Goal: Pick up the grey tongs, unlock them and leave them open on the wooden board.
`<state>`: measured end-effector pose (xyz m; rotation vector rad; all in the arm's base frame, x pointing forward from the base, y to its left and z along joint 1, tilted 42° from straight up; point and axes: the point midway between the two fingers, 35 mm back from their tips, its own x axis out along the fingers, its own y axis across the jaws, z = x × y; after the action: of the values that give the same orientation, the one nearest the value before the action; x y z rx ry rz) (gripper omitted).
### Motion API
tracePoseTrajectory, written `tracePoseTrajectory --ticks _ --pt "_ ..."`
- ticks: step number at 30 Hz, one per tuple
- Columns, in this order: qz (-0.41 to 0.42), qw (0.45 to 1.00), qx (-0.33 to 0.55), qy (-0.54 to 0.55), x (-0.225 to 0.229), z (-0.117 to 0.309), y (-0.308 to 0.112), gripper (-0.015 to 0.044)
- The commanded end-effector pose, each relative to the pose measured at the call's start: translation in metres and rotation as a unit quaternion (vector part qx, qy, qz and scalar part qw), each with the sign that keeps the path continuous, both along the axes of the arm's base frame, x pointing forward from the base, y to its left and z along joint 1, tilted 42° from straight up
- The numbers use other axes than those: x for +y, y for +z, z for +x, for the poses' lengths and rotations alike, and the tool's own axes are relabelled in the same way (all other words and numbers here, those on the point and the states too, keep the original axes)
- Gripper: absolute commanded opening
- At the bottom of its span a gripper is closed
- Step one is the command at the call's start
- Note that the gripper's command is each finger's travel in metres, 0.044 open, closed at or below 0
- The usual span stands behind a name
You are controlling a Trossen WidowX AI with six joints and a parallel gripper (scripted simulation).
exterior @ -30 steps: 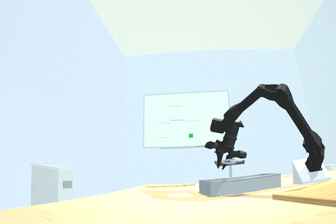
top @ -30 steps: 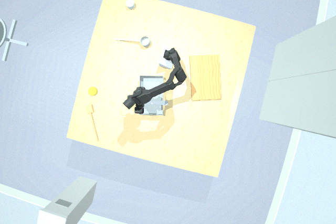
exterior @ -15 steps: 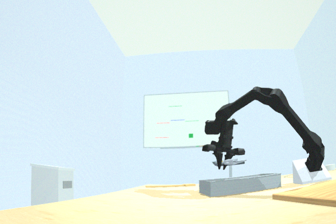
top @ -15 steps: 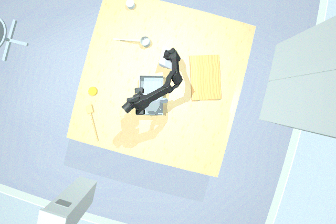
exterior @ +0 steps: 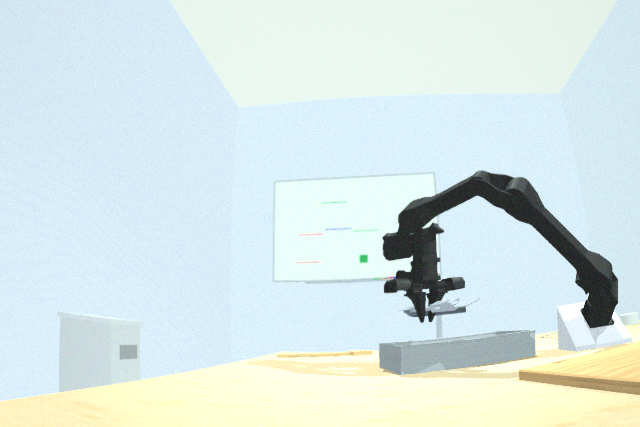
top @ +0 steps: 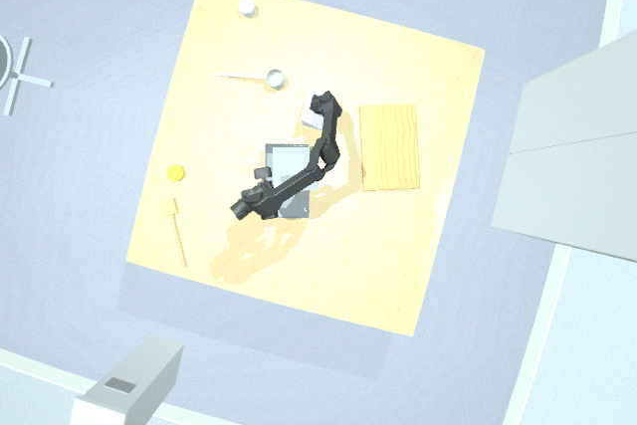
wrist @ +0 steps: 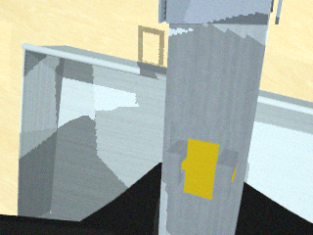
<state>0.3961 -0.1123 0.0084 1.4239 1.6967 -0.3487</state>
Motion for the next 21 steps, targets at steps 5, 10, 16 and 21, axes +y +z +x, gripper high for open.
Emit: tracePoseTrajectory --ticks 5,10,16,21 --pt "-0.001 1.000 -0.001 0.004 0.001 0.000 0.003 -0.0150" --pt "-0.004 1.000 -0.020 0.023 0.016 0.002 0.026 -0.0150" --pt "-0.008 0.997 -0.048 0.052 0.040 0.001 0.061 -0.0150" --pt "-0.010 0.994 -0.072 0.076 0.061 -0.003 0.089 -0.0150"
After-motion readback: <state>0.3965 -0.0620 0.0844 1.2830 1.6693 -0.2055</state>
